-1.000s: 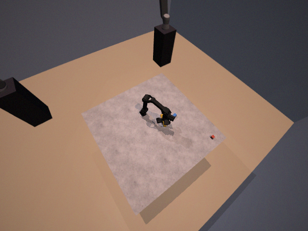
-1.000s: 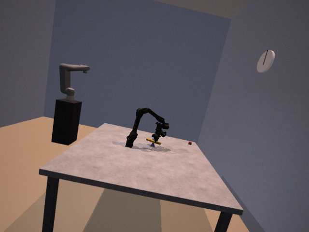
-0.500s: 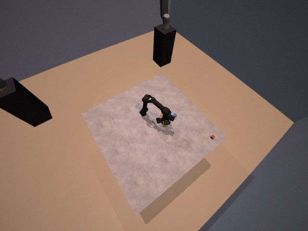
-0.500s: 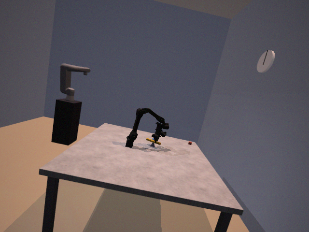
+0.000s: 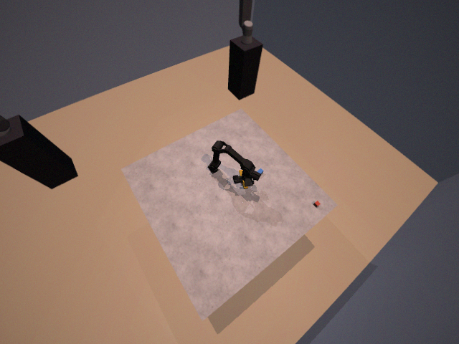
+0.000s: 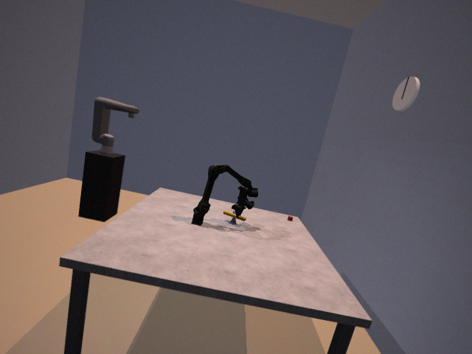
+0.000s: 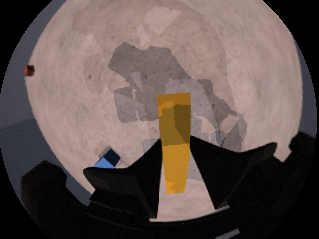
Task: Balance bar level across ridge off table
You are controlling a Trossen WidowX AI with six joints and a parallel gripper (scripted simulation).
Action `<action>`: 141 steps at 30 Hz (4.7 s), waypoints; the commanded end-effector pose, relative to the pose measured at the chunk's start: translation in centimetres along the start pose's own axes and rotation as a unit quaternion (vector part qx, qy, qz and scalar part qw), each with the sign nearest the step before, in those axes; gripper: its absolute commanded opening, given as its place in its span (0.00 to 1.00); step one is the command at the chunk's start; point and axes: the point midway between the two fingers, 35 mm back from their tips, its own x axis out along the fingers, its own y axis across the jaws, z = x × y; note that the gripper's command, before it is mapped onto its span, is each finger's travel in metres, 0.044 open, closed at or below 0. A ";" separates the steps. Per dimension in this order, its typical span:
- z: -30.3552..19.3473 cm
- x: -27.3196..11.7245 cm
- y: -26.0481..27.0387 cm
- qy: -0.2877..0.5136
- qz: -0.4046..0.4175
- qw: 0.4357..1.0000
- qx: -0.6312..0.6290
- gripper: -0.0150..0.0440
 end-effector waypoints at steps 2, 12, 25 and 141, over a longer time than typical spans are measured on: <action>0.0 0.1 0.0 0.003 -0.002 1.000 0.001 0.25; 0.0 0.0 0.0 0.000 0.000 1.000 0.000 0.25; 0.0 0.0 0.0 0.000 0.000 1.000 0.000 0.25; 0.1 -10.0 0.0 0.000 0.000 1.000 0.000 1.00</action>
